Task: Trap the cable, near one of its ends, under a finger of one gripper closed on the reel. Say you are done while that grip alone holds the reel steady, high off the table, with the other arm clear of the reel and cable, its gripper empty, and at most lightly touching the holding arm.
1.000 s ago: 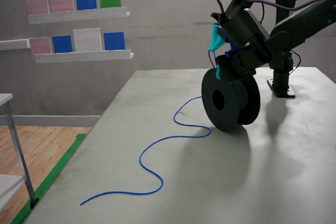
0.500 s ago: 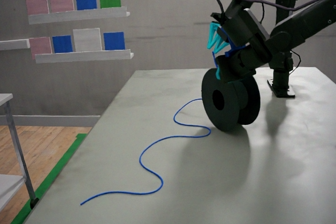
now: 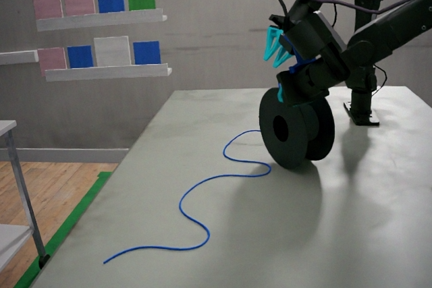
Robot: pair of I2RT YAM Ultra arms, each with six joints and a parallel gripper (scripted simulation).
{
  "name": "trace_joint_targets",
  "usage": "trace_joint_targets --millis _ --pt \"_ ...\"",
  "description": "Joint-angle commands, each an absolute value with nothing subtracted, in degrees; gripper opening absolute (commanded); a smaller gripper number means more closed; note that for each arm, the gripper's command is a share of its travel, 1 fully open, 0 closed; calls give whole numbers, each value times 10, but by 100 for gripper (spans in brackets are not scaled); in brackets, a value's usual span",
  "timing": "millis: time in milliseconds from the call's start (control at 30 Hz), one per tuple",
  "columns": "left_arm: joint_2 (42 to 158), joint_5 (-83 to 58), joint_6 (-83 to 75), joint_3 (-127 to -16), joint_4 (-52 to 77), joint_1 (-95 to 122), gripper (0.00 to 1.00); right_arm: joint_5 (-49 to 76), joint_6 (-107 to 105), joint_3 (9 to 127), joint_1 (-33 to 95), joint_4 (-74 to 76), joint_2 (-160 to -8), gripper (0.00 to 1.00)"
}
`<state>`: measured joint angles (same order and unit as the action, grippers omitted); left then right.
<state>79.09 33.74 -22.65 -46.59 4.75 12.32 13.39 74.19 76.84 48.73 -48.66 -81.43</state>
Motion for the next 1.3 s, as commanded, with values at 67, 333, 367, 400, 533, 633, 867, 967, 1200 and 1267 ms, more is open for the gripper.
trace_joint_targets --millis 67,333,367,400,533,633,867,967,1200,1267 --pt "779 339 -230 -454 56 119 0 112 765 803 460 -505 -792 30" --pt "779 339 -230 -454 56 119 0 73 814 852 396 -549 -792 30" --pt "779 339 -230 -454 56 119 0 68 821 858 388 -554 -792 30" --pt "779 339 -230 -454 56 119 0 63 827 864 380 -559 -792 30" --pt "779 339 -230 -454 56 119 0 53 837 875 366 -569 -800 30" --pt "779 339 -230 -454 56 119 0 39 854 890 344 -580 -815 30" --pt "779 339 -230 -454 56 119 0 16 880 926 310 -606 -818 30" --pt "779 339 -230 -454 56 119 0 14 883 930 307 -610 -818 30" --pt "779 339 -230 -454 56 119 0 13 883 906 307 -591 -820 30" --pt "779 339 -230 -454 56 119 0 13 879 905 311 -588 -819 30"
